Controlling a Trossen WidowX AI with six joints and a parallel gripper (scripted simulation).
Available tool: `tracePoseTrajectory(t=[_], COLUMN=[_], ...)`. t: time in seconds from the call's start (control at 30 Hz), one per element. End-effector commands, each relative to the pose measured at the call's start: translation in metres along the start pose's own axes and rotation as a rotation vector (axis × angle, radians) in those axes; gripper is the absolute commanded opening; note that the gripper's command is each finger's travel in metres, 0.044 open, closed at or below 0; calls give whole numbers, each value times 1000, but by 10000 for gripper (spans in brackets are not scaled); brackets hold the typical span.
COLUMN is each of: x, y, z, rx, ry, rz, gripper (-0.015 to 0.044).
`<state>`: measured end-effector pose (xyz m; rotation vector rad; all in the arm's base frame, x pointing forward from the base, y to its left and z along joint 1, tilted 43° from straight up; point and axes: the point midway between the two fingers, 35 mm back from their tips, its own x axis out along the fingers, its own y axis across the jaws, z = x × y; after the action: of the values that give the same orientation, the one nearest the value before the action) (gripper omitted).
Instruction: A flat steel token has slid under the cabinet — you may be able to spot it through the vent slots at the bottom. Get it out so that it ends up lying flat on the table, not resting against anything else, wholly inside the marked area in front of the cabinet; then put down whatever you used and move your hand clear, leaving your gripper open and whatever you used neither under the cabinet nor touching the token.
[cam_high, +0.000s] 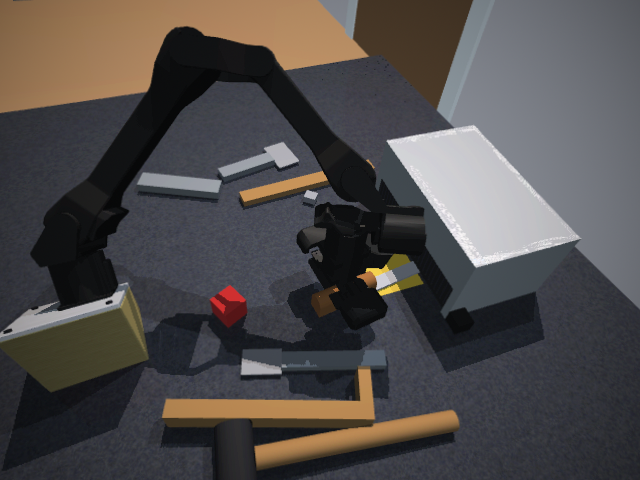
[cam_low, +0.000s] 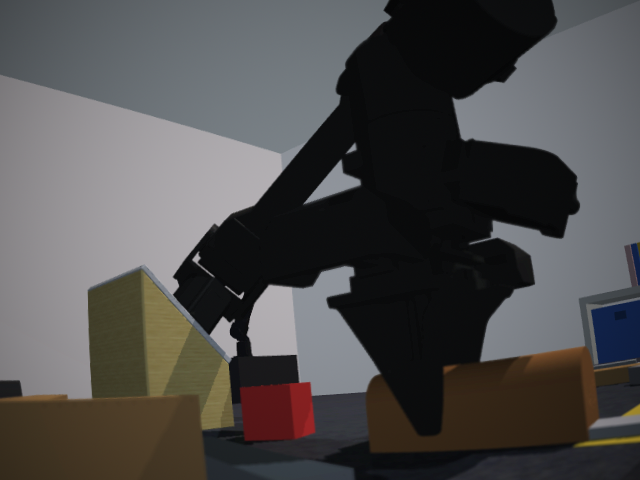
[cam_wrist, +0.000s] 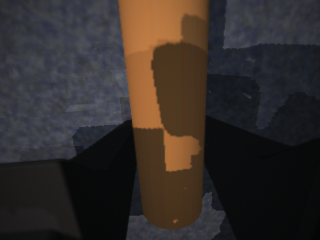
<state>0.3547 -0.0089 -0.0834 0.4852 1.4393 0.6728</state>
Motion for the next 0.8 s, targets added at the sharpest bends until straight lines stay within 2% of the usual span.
tracePoseTrajectory(t=[0.0,0.77], x=[0,-1], y=[-1,-1], z=[6,28], rx=[1,0], ry=[-1,-2], rz=[-2,-2], gripper=[0,0])
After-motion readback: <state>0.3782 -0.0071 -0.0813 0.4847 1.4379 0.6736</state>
